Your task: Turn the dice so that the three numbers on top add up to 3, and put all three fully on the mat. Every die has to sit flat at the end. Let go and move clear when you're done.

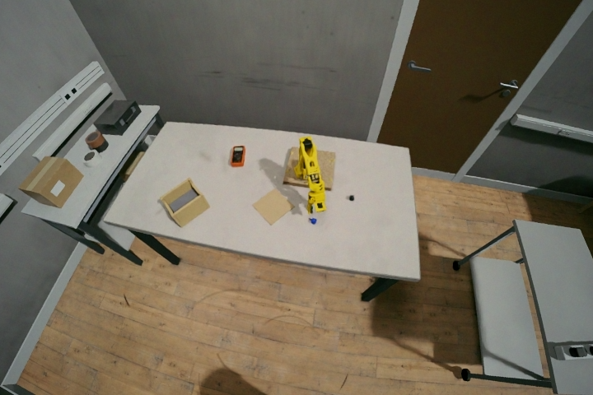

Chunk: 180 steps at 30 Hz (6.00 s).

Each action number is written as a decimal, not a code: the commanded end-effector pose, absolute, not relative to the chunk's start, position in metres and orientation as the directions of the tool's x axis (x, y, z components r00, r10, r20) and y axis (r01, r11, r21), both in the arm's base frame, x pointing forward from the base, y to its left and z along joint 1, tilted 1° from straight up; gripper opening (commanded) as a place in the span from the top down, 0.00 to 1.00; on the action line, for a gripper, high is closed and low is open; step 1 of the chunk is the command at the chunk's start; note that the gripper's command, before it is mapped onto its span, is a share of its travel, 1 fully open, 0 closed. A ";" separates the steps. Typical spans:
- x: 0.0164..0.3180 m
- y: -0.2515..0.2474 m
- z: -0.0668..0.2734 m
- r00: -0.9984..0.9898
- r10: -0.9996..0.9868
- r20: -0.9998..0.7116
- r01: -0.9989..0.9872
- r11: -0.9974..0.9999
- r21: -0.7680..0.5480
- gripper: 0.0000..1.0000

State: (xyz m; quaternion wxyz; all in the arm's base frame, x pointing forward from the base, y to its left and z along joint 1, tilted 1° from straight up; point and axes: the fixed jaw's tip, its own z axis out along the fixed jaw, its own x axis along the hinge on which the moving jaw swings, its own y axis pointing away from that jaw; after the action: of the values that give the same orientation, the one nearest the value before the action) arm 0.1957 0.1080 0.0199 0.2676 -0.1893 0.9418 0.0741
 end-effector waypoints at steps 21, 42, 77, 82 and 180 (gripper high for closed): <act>0.093 0.211 0.020 -0.422 -0.730 -0.538 -0.876 0.481 0.034 0.72; 0.058 0.224 0.020 -0.277 -0.797 -0.537 -0.949 0.315 0.022 0.72; 0.058 0.224 0.020 -0.277 -0.797 -0.537 -0.949 0.315 0.022 0.72; 0.058 0.224 0.020 -0.277 -0.797 -0.537 -0.949 0.315 0.022 0.72; 0.250 0.120 0.141 -0.897 0.248 -0.366 0.153 0.951 0.271 0.72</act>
State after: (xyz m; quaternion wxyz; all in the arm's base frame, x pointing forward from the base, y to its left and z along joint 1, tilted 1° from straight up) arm 0.2490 0.1212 0.1485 0.2184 0.0955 0.9628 0.1271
